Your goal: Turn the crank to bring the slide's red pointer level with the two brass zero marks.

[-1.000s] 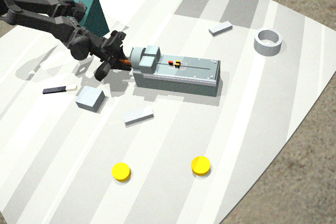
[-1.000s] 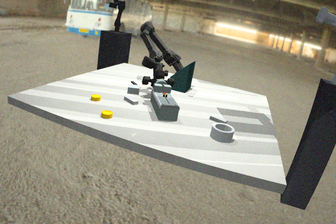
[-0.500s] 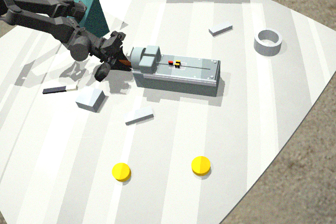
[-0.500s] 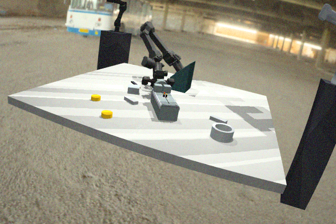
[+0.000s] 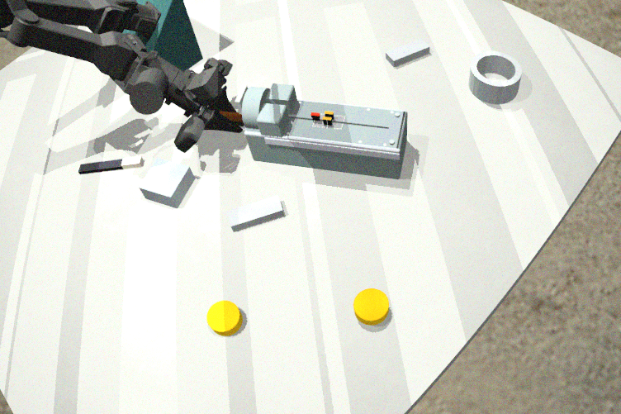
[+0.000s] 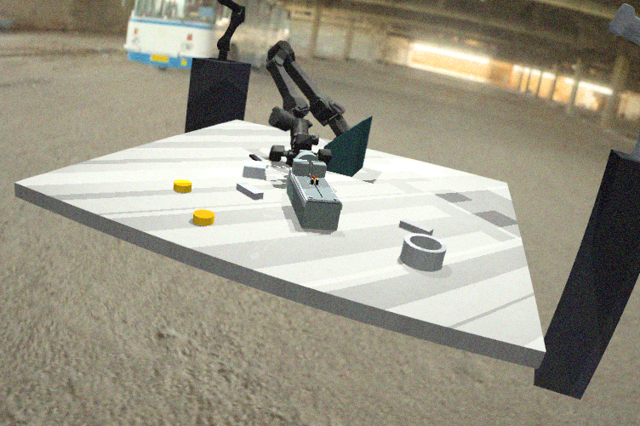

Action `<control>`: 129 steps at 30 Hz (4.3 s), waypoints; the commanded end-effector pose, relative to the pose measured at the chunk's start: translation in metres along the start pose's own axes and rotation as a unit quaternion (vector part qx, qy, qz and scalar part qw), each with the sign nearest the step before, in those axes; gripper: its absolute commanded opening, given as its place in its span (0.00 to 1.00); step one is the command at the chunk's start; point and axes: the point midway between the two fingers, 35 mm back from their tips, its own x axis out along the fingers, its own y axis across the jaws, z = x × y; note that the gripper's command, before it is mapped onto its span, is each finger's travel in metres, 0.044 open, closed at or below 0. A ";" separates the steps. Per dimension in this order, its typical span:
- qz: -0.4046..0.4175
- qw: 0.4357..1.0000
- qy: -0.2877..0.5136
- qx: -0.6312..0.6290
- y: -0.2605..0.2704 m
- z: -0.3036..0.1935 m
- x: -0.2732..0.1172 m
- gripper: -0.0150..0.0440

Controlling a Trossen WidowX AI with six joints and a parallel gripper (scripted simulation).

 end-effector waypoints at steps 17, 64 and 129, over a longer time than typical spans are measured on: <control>-0.013 1.000 0.002 0.002 -0.011 0.000 0.000 0.25; -0.013 1.000 0.002 0.002 -0.015 0.001 -0.002 0.25; 0.006 1.000 -0.001 0.001 -0.004 0.120 -0.115 1.00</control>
